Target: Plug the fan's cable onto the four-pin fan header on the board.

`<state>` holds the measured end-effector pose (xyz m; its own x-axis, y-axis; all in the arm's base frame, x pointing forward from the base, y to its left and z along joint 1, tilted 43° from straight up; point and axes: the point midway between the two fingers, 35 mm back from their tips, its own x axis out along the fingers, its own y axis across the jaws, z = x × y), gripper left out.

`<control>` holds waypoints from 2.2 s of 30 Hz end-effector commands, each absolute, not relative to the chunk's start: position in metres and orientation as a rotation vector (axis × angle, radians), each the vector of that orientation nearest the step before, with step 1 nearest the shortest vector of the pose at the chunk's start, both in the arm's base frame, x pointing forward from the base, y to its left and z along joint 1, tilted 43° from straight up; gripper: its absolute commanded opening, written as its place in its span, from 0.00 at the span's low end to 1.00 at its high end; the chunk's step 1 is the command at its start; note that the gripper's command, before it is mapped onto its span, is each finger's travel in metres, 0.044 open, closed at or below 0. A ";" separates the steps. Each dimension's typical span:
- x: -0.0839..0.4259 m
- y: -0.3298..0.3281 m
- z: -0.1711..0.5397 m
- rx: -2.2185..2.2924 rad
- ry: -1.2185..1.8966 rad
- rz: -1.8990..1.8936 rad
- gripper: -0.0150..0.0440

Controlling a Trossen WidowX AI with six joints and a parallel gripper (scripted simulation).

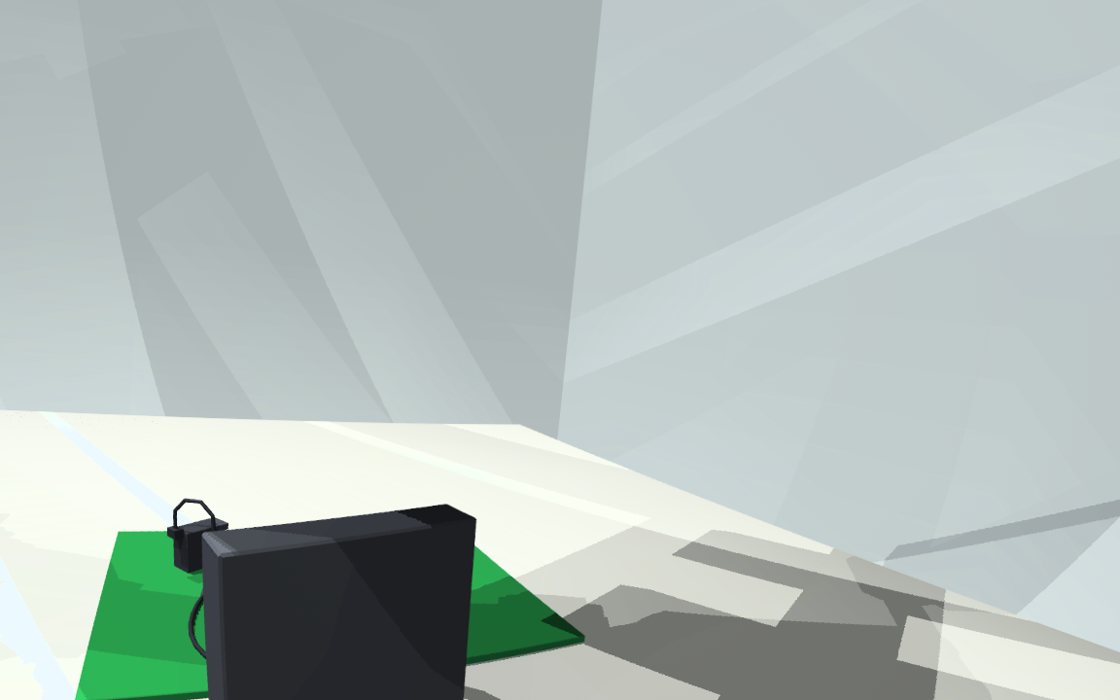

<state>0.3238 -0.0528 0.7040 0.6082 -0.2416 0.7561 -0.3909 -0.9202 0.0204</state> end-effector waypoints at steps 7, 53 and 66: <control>0.333 -0.050 0.695 2.670 -0.519 1.161 1.00; 0.322 0.124 0.074 2.098 0.198 -1.082 1.00; 0.225 0.086 0.000 1.665 0.251 -1.262 1.00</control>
<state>0.2355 0.0932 0.0061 0.4538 -0.3452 -0.8215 0.6426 -0.5118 0.5701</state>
